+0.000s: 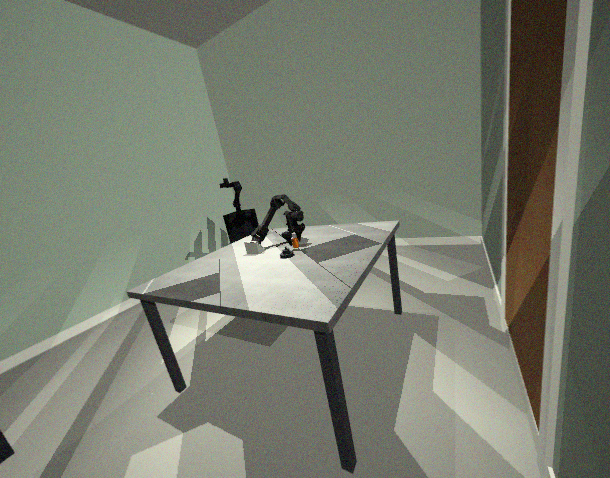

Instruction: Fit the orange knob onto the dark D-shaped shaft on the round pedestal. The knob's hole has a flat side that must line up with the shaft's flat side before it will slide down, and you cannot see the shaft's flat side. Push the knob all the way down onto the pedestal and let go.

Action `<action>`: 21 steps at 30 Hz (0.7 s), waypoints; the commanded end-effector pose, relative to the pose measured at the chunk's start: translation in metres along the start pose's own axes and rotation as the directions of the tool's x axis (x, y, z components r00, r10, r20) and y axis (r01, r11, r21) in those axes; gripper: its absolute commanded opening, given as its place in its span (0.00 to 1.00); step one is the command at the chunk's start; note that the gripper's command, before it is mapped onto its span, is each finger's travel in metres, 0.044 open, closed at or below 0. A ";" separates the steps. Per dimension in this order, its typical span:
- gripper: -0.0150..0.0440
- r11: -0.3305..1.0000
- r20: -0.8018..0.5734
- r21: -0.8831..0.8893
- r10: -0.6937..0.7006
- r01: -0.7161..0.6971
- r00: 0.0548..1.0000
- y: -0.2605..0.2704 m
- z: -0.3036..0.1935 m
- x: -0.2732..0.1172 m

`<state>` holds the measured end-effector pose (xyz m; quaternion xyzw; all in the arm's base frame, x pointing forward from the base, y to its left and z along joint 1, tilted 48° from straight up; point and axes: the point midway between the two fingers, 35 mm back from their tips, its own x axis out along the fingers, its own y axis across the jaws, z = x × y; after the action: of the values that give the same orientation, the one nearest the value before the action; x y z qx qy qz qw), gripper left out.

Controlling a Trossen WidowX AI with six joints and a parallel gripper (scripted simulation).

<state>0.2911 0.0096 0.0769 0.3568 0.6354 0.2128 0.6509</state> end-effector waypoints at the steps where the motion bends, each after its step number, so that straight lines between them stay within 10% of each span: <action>1: 1.00 1.000 0.002 0.006 0.005 -0.005 1.000 0.000 0.000 0.005; 10: 1.00 1.000 0.001 0.005 0.007 -0.007 1.000 0.001 -0.002 0.017; 21: 0.54 1.000 0.001 0.005 0.007 -0.007 1.000 0.001 -0.002 0.017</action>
<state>0.2909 0.0227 0.0658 0.3583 0.6353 0.2138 0.6499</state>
